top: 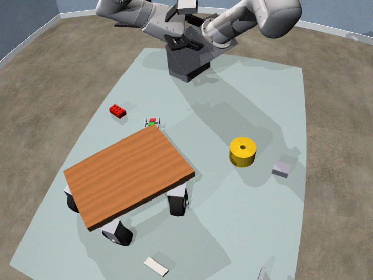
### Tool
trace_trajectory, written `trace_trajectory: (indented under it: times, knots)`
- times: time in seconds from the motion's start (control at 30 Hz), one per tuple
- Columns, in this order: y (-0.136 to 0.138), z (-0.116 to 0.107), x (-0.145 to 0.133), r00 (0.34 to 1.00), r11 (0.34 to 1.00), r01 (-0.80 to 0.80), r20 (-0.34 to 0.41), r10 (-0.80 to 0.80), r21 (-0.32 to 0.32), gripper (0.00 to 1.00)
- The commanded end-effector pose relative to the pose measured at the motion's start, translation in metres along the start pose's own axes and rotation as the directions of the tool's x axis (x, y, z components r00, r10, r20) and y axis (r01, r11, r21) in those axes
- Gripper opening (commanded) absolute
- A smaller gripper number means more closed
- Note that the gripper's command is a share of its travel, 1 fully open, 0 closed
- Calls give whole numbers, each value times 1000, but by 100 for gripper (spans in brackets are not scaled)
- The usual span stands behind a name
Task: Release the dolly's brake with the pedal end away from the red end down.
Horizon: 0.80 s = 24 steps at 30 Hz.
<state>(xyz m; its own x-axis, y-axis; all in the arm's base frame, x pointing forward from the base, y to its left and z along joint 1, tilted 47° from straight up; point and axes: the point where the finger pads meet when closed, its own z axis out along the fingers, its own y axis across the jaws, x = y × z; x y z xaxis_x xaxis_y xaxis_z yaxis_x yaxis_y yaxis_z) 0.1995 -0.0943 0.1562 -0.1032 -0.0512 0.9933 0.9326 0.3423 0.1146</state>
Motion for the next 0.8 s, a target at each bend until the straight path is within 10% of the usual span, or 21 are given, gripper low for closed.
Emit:
trace_trajectory:
  times: [0.0,0.53,0.57,0.77]
  knots:
    - [0,-1,0,1000,1000,1,3,-1,-1,100]
    - [0,-1,0,1000,1000,1,3,-1,-1,100]
    - [0,-1,0,1000,1000,1,3,-1,-1,0]
    - [28,0,-31,986,995,85,145,-76,-52,0]
